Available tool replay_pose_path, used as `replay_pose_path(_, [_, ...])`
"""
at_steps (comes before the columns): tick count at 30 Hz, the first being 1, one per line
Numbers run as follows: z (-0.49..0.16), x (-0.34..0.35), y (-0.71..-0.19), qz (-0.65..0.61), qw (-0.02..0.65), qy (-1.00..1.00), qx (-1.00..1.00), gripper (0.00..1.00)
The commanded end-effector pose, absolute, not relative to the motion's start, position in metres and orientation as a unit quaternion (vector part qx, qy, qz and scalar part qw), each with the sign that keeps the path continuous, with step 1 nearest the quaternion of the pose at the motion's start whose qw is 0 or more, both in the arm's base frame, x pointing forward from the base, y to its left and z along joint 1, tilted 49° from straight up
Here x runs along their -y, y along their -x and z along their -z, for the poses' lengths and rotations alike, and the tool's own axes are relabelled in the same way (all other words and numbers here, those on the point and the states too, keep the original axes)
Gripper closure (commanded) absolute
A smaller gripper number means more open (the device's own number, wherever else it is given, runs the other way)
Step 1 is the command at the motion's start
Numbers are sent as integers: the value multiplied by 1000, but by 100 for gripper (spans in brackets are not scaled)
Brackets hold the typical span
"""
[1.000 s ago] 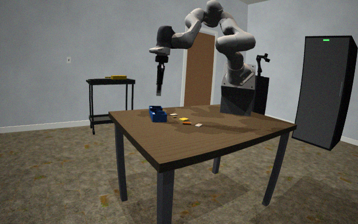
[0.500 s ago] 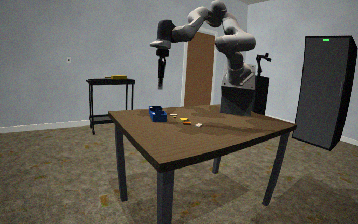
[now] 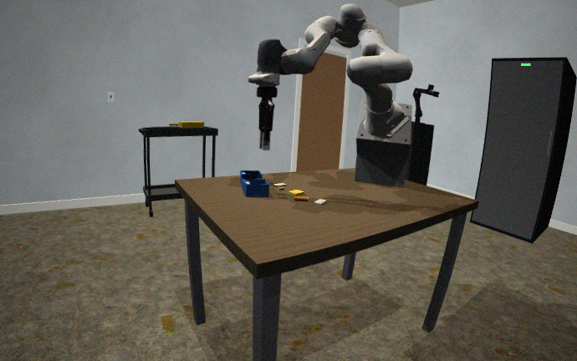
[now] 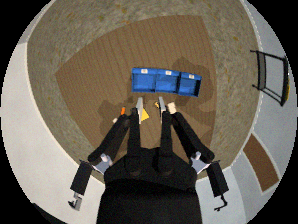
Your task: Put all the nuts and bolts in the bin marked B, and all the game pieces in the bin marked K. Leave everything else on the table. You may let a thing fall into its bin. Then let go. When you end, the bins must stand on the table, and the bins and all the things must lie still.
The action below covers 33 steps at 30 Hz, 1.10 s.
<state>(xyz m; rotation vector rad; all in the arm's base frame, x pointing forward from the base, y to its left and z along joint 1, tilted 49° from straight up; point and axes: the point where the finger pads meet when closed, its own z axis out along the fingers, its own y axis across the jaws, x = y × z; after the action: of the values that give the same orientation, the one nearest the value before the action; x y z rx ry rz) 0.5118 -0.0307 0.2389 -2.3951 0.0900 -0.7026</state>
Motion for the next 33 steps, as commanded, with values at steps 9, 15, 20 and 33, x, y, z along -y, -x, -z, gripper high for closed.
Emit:
replay_pose_path(9, [-162,29,-501,305,280,907,75,75])
replay_pose_path(15, [-113,27,-493,317,271,903,102,75])
replay_pose_path(20, [-76,26,-487,318,270,903,104,75])
replay_pose_path(33, [-77,27,-489,318,270,903,104,75])
